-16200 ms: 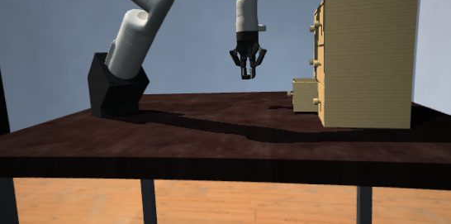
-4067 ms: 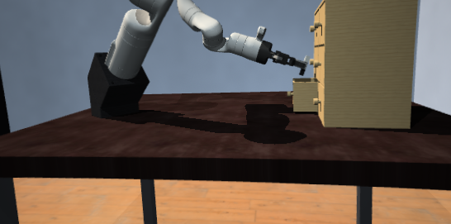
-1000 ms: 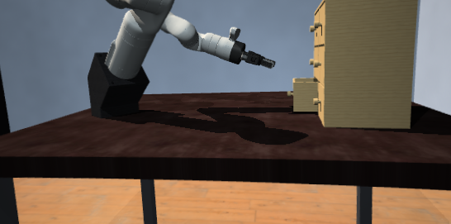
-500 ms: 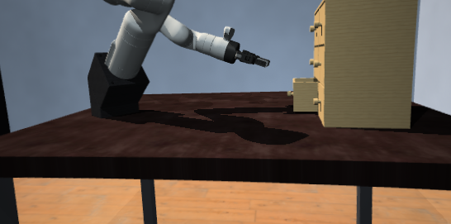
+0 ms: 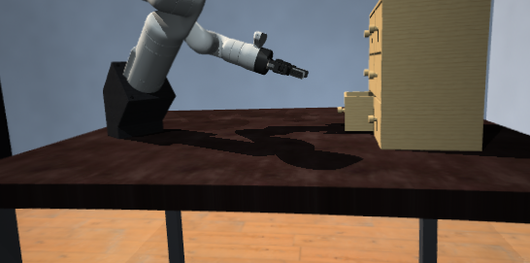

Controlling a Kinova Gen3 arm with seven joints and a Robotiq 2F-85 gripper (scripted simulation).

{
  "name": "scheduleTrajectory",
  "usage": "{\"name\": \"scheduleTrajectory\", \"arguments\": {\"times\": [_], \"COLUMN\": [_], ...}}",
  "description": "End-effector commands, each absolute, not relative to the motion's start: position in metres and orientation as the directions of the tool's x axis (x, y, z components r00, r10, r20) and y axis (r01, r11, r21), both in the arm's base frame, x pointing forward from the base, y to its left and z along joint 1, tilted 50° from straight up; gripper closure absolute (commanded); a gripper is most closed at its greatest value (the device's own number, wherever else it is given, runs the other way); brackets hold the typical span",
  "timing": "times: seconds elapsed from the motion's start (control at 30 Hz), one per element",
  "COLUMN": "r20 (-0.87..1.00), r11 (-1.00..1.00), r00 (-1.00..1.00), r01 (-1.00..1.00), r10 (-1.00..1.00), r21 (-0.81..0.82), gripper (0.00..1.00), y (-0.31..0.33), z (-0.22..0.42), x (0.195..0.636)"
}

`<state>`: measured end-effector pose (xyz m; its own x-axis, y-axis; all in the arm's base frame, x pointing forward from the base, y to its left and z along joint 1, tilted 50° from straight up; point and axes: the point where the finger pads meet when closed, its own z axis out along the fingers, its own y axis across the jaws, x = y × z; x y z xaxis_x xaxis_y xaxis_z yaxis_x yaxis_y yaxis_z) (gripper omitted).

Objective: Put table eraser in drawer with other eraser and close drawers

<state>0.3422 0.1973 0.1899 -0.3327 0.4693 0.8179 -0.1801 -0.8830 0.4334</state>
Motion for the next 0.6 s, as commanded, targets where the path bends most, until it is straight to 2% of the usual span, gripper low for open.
{"name": "scheduleTrajectory", "arguments": {"times": [0.0, 0.57], "r20": [0.823, 0.823], "r11": [-0.887, -0.887], "r00": [-0.331, -0.331], "r01": [-0.172, -0.172], "r10": [0.461, 0.461], "r21": [0.428, 0.428], "gripper": [0.00, 0.00], "y": [0.200, 0.199], "z": [0.188, 0.180], "x": [0.338, 0.328]}}
